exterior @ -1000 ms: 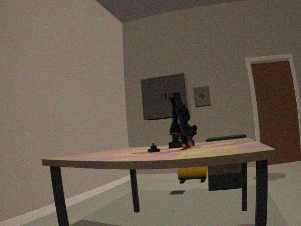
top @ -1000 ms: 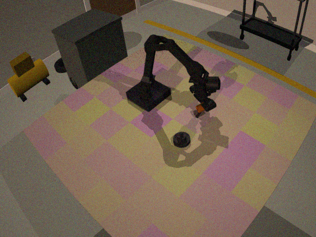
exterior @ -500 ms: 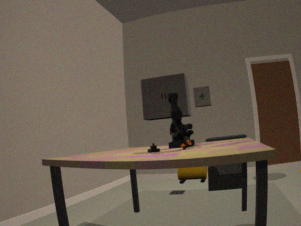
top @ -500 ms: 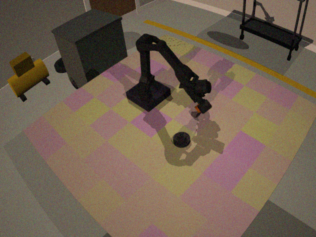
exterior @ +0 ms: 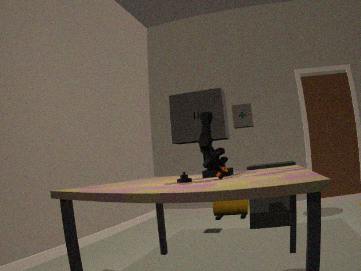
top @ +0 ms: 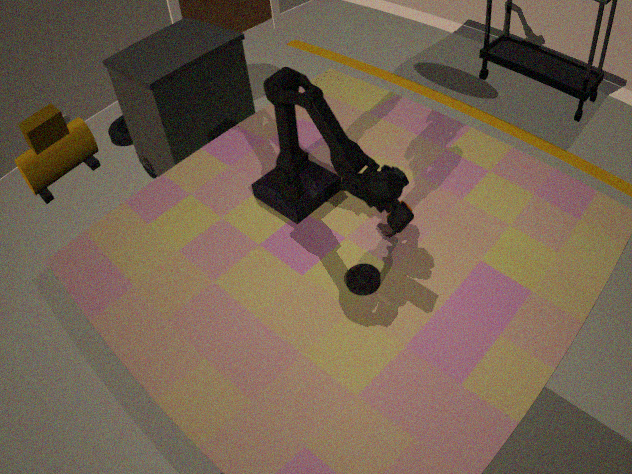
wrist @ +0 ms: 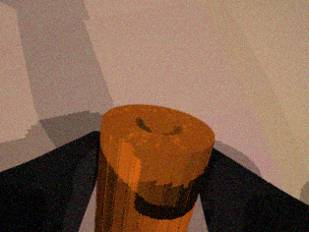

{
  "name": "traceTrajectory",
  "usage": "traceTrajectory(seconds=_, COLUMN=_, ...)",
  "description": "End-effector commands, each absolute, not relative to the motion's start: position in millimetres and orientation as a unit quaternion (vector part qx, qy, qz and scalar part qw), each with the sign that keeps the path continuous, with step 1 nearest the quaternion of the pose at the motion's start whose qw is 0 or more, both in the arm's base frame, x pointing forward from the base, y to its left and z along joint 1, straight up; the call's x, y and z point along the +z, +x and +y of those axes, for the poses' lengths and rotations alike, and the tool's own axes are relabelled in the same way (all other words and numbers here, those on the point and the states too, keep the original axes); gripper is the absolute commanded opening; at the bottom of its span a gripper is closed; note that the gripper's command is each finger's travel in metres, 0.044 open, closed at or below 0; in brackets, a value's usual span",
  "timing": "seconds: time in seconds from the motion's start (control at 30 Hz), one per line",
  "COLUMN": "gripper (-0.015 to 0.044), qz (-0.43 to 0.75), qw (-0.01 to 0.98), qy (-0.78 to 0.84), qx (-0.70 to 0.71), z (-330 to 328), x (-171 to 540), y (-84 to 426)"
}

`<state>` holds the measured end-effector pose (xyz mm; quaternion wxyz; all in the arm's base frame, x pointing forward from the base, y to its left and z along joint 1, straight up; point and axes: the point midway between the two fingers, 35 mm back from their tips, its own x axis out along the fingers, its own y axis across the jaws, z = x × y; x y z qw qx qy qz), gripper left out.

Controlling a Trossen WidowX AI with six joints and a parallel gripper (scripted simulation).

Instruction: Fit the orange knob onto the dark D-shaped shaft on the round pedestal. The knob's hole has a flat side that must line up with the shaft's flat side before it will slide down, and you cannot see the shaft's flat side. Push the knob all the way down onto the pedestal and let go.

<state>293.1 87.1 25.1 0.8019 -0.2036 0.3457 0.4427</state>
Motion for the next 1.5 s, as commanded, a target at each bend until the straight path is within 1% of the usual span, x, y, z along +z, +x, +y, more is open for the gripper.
traceTrajectory(seconds=0.0, gripper=0.0181, qz=0.322, qw=0.811, qy=-0.192, qx=0.449, z=83, x=25, y=290)
traceTrajectory(seconds=1.17, gripper=0.0181, qz=0.08, qw=0.869, qy=-0.056, qx=0.485, z=53, x=11, y=271)
traceTrajectory(seconds=1.37, gripper=0.0181, qz=0.102, qw=0.867, qy=-0.069, qx=0.483, z=52, x=13, y=270)
traceTrajectory(seconds=1.47, gripper=0.026, qz=0.094, qw=0.867, qy=-0.061, qx=0.486, z=54, x=13, y=270)
